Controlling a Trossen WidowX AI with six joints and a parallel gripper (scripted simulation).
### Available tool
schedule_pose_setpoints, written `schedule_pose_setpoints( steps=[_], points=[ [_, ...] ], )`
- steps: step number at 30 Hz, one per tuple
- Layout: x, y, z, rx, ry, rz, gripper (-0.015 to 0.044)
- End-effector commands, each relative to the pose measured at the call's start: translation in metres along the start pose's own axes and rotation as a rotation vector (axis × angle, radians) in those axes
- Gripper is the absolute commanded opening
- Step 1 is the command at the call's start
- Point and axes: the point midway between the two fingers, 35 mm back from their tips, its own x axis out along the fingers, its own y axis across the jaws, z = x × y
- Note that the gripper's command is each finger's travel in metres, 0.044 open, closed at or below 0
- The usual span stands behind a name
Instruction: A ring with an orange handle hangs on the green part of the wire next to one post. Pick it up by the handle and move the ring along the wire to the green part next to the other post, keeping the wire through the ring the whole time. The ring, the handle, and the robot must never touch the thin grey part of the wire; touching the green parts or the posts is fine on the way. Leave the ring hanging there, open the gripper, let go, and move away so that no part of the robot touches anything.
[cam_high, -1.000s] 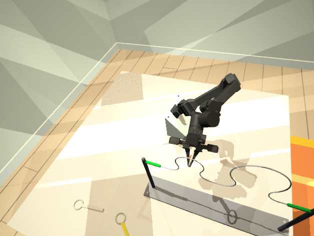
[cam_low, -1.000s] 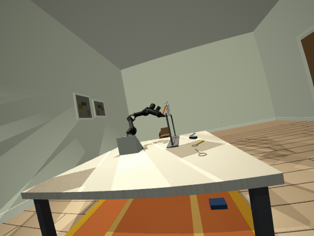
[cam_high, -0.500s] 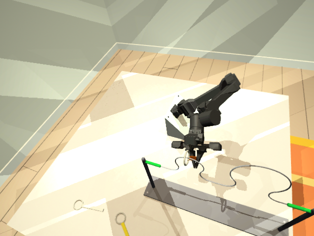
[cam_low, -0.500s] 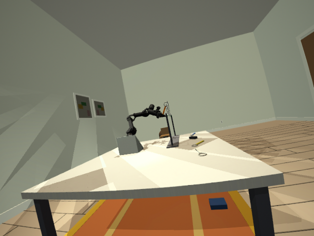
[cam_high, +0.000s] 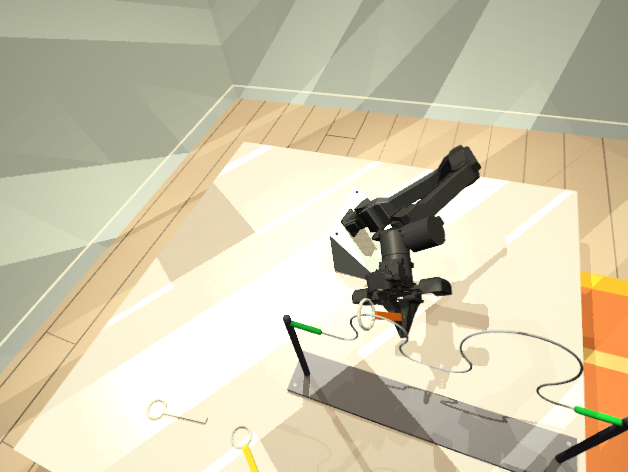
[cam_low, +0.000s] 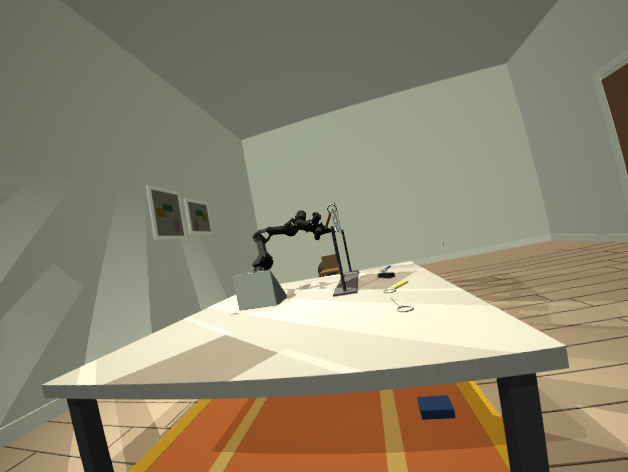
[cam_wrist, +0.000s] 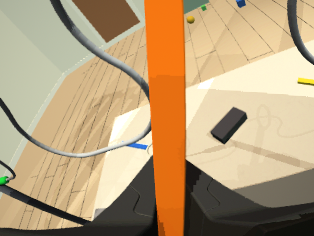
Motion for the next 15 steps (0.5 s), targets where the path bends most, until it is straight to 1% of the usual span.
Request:
schedule_pose_setpoints(
  steps=[1, 15],
  points=[
    [0.000, 0.004, 0.000, 0.085, -0.010, 0.042, -0.0150],
    [0.001, 0.018, 0.002, 0.281, -0.036, 0.150, -0.0150]
  ],
)
